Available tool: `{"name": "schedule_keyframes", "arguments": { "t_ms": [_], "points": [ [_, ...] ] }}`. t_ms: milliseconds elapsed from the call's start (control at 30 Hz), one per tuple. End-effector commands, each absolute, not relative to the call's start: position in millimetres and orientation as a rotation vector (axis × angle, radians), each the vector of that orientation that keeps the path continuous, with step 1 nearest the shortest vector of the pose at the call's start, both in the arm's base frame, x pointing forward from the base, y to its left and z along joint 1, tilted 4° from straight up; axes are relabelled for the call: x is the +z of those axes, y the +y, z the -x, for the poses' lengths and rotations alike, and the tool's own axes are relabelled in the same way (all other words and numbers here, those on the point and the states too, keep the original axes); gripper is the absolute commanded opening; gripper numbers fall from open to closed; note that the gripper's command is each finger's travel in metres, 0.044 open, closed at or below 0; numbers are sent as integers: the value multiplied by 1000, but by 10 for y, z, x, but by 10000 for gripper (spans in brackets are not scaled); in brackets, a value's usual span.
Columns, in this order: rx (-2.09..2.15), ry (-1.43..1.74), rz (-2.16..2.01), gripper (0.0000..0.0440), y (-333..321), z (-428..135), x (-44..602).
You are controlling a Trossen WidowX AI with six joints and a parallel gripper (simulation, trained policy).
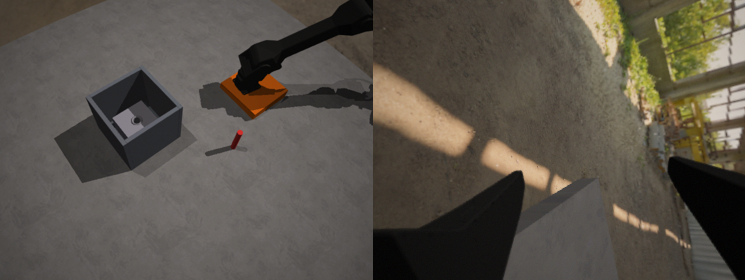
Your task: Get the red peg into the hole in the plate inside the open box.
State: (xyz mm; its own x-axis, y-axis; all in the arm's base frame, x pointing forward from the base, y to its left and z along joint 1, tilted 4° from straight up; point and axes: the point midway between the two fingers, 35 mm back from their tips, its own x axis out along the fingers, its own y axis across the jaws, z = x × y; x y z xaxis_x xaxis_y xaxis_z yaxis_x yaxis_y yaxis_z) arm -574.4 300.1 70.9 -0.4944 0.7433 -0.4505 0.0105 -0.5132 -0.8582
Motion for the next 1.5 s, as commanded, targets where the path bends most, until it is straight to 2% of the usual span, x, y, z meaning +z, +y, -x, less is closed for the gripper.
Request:
{"name": "schedule_keyframes", "arguments": {
  "t_ms": [0, 67, 767, 1467],
  "points": [
    [2050, -1141, 1203, 418, 3044, 5696, 727],
    [2049, -1059, 1208, 440, 3163, 5569, 747],
    [1801, -234, 1134, 440, 4510, 3601, 1003],
    [1383, 399, 845, 440, 4941, 1458, 1253]
  ]
}}
